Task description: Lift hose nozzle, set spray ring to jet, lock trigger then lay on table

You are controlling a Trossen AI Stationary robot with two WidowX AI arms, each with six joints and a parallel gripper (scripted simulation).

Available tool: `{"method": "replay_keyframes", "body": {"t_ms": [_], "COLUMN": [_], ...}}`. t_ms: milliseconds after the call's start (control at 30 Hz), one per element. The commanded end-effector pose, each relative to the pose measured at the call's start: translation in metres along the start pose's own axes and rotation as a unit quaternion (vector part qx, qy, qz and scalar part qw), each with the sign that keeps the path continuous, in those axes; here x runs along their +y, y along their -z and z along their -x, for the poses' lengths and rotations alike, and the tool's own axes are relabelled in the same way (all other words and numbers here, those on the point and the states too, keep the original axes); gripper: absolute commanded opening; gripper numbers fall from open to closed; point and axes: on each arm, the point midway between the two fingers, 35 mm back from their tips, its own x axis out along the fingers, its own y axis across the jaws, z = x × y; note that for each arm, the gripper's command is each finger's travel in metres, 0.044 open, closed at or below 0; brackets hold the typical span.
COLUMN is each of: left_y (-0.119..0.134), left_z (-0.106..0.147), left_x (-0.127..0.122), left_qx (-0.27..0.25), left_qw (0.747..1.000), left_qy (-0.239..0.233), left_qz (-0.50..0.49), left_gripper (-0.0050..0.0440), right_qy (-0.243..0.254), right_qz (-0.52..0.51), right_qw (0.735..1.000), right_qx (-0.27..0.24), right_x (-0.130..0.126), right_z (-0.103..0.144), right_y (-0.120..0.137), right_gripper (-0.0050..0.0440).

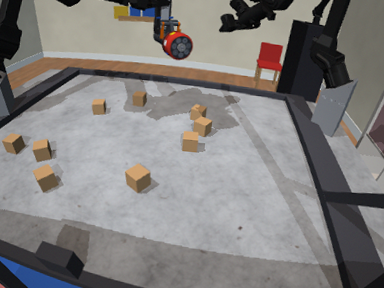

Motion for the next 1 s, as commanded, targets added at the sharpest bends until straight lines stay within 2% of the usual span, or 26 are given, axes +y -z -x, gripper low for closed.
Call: {"method": "replay_keyframes", "body": {"t_ms": [0, 433, 967], "left_y": [-0.011, -0.011, -0.011], "left_z": [0.000, 0.000, 0.000], "left_x": [0.004, 0.004, 0.004], "left_qx": [-0.012, -0.012, -0.012], "left_qw": [1.000, 1.000, 1.000], "left_qy": [-0.001, -0.001, -0.001], "left_qz": [0.014, 0.014, 0.014], "left_gripper": [0.0169, 0.0169, 0.0169], "right_qy": [0.000, -0.013, -0.065], "right_qz": [-0.001, 0.023, 0.114], "right_qw": [1.000, 1.000, 0.991], "right_qx": [-0.013, -0.002, 0.029], "right_x": [0.000, 0.012, 0.055], "right_z": [0.002, 0.000, -0.004], "right_y": [-0.009, -0.008, -0.004], "right_gripper": [0.0406, 0.0406, 0.0406]}}
